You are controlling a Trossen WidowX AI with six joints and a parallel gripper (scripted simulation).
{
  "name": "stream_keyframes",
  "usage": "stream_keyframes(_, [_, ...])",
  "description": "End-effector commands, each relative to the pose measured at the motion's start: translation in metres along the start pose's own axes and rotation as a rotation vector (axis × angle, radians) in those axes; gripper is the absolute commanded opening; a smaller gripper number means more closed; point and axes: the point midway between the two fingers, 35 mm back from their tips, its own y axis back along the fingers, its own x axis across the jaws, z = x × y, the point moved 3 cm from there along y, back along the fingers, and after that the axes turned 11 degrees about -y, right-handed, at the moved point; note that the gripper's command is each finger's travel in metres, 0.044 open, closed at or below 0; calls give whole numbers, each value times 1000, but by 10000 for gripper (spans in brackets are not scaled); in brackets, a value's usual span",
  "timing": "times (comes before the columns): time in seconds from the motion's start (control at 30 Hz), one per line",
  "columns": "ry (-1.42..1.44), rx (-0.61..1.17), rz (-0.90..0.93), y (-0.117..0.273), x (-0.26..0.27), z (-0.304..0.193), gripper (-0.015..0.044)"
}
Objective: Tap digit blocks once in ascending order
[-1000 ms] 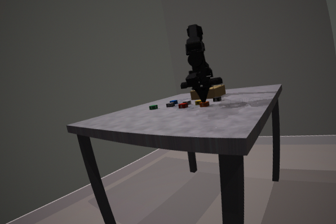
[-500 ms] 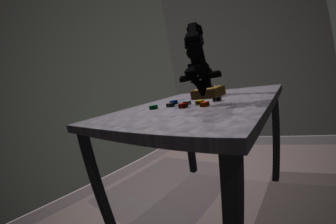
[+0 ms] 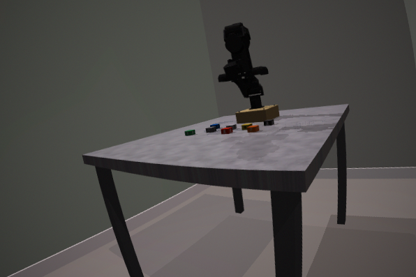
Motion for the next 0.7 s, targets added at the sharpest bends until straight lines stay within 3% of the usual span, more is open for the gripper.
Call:
stream_keyframes(0.0, [-4, -5, -1, 2, -28, -20, 20])
stream_keyframes(0.23, [-4, -4, -2, -4, -46, -36, 20])
stream_keyframes(0.43, [-4, -4, -2, -80, -47, -36, 20])
stream_keyframes(0.67, [-4, -4, -2, -82, -47, -36, 20])
